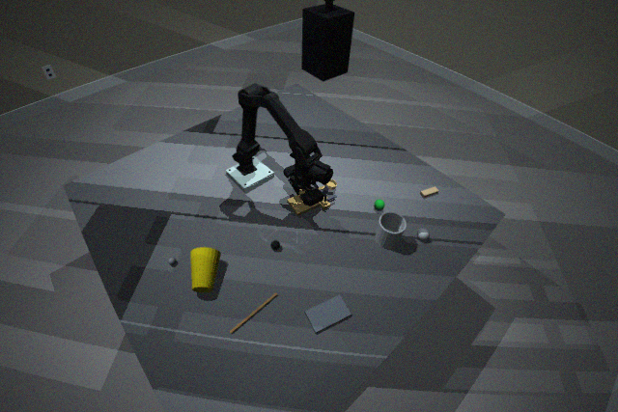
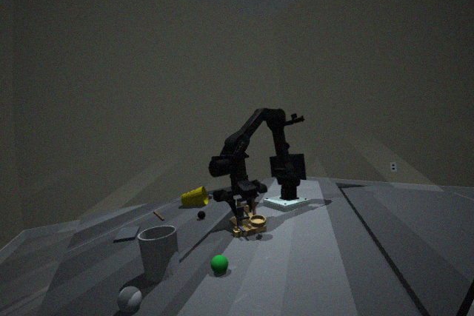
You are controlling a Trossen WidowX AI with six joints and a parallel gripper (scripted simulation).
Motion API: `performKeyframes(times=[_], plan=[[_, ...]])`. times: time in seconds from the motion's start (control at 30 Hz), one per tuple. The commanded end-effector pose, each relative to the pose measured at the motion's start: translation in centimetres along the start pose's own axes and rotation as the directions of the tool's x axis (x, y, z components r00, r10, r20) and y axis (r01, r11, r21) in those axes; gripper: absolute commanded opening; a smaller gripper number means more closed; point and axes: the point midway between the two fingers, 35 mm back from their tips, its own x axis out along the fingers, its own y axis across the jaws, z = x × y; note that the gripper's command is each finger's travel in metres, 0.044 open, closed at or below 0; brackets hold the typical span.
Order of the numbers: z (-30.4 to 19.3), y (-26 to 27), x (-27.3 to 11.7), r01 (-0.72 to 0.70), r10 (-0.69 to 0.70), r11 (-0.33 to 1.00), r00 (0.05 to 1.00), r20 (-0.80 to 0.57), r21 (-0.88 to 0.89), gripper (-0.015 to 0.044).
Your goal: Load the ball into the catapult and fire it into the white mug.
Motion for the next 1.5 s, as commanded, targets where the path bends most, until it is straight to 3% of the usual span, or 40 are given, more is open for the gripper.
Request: performKeyframes(times=[0.0,0.1,0.57,0.67,0.87,1.13,1.47], plan=[[0.0,0.0,-0.1,0.001,-0.001,1.0,1.0,0.0,0.0,0.0],[0.0,0.0,-0.1,0.001,-0.001,1.0,1.0,0.0,0.0,0.0],[0.0,0.0,-0.1,0.001,-0.001,1.0,1.0,0.0,0.0,0.0367],[0.1,-0.3,-2.1,0.001,-0.001,1.0,1.0,0.0,0.0,0.044],[0.0,-0.1,-9.8,0.001,-0.001,1.0,1.0,0.0,0.0,0.044],[0.2,-0.4,-8.3,0.005,-0.005,1.0,1.0,0.002,0.027,0.044],[0.1,-0.4,-8.5,0.004,-0.005,0.933,1.0,0.002,0.359,0.044]])
